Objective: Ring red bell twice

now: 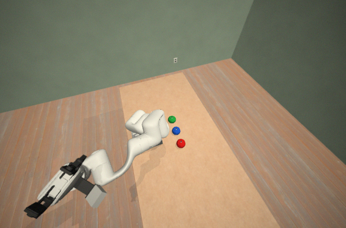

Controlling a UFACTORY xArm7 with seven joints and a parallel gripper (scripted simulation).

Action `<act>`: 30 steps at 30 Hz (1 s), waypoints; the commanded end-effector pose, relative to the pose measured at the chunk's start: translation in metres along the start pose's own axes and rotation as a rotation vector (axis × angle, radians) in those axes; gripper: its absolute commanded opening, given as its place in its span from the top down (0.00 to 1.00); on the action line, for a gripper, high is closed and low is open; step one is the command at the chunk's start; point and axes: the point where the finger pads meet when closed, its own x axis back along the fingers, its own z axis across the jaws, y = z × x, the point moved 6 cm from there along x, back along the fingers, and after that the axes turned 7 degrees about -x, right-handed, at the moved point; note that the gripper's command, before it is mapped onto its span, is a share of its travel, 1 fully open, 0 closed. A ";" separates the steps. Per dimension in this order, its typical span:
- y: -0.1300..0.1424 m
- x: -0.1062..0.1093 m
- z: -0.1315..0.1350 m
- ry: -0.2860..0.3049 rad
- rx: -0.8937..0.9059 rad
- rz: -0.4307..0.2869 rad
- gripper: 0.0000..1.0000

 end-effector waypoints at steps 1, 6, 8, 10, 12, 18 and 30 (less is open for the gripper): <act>0.001 -0.001 0.001 0.003 0.002 0.000 0.00; 0.001 -0.001 0.001 0.003 0.002 0.000 0.00; 0.001 -0.001 0.001 0.003 0.002 0.000 0.00; 0.001 -0.001 0.001 0.003 0.002 0.000 0.00; 0.001 -0.001 0.001 0.003 0.002 0.000 0.00; 0.001 -0.001 0.001 0.003 0.001 0.000 0.00; -0.122 0.007 -0.009 -0.153 -0.271 0.222 0.00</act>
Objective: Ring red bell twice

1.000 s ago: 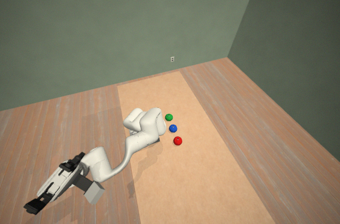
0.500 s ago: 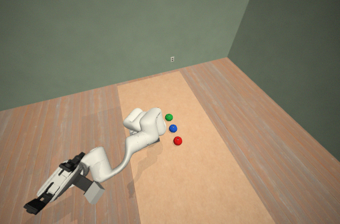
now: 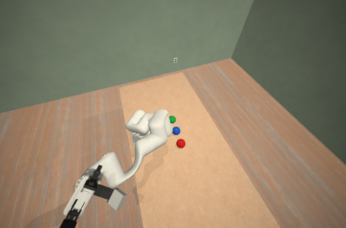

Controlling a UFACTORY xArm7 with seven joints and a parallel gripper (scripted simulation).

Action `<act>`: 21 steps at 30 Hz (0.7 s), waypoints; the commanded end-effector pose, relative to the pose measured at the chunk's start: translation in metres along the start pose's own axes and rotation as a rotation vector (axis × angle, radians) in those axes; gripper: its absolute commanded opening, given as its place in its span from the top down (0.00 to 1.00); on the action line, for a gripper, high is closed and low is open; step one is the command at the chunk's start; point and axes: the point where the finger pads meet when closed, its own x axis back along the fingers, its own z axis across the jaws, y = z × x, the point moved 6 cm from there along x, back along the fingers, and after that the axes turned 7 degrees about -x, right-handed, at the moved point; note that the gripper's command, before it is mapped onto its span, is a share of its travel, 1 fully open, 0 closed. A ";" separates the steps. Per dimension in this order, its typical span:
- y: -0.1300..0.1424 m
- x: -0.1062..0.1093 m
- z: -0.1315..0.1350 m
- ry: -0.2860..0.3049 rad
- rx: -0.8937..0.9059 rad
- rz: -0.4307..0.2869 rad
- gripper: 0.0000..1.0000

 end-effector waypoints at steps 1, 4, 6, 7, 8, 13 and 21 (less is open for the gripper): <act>-0.064 -0.002 -0.010 -0.073 -0.126 0.107 0.00; -0.084 -0.002 -0.011 -0.105 -0.179 0.156 0.00; -0.146 0.003 -0.012 -0.178 -0.295 0.270 0.00; -0.155 0.004 -0.013 -0.178 -0.295 0.270 0.00; -0.158 0.004 -0.013 -0.178 -0.295 0.270 0.00; -0.232 0.017 -0.005 -0.263 -0.418 0.407 0.00; -0.232 0.017 -0.005 -0.263 -0.418 0.407 0.00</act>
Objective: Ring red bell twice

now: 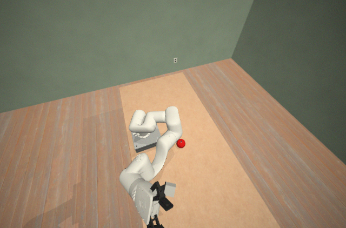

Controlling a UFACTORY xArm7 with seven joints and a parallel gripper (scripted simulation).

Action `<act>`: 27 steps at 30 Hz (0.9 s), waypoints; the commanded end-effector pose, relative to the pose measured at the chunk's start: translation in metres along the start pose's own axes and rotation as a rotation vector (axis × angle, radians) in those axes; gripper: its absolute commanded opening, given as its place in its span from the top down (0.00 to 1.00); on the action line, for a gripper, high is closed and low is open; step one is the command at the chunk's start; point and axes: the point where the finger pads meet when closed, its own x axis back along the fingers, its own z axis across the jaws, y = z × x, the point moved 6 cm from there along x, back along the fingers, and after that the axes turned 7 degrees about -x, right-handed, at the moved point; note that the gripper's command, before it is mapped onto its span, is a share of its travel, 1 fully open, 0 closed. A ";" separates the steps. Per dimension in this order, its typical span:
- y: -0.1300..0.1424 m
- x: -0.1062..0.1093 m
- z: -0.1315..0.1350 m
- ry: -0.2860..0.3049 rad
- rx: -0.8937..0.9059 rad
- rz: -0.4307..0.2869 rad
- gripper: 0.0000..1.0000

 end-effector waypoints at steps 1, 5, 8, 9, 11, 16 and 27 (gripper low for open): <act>-0.001 -0.001 0.002 0.003 0.000 0.003 0.00; -0.076 -0.011 -0.015 -0.102 -0.121 0.157 0.00; -0.081 -0.012 -0.016 -0.102 -0.121 0.157 0.00; -0.081 -0.012 -0.016 -0.102 -0.121 0.157 0.00; -0.081 -0.012 -0.016 -0.102 -0.121 0.157 0.00; -0.081 -0.012 -0.016 -0.102 -0.121 0.157 0.00; -0.169 -0.011 -0.028 -0.221 -0.232 0.325 0.00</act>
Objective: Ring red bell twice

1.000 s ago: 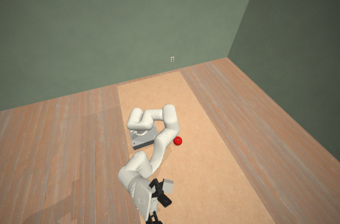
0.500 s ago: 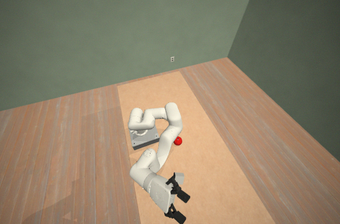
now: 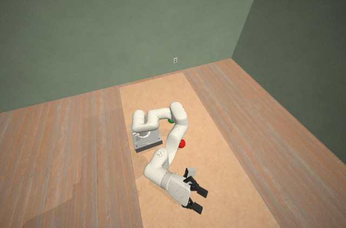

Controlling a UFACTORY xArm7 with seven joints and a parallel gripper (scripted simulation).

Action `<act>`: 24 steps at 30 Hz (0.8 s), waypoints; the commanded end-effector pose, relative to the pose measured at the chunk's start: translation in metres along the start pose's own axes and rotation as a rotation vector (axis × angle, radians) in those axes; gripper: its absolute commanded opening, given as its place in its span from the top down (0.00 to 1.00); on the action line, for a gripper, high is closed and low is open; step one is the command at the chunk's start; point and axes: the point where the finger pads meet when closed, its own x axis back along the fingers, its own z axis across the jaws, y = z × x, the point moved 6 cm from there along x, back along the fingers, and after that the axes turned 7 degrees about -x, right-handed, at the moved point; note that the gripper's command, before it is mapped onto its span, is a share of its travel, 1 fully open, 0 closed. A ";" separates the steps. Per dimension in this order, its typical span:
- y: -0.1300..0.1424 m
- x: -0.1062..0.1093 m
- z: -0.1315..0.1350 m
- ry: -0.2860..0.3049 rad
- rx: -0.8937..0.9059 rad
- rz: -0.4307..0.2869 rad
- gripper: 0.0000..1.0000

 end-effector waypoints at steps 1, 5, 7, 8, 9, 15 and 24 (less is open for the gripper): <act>0.003 0.004 0.002 0.002 0.000 -0.012 0.00; -0.039 -0.007 -0.011 -0.065 -0.050 0.074 0.00; -0.039 -0.007 -0.011 -0.065 -0.050 0.074 0.00; -0.039 -0.007 -0.011 -0.065 -0.050 0.074 0.00; -0.039 -0.007 -0.011 -0.065 -0.050 0.074 0.00; -0.039 -0.007 -0.011 -0.065 -0.050 0.074 0.00; -0.125 -0.016 -0.034 -0.211 -0.133 0.244 0.00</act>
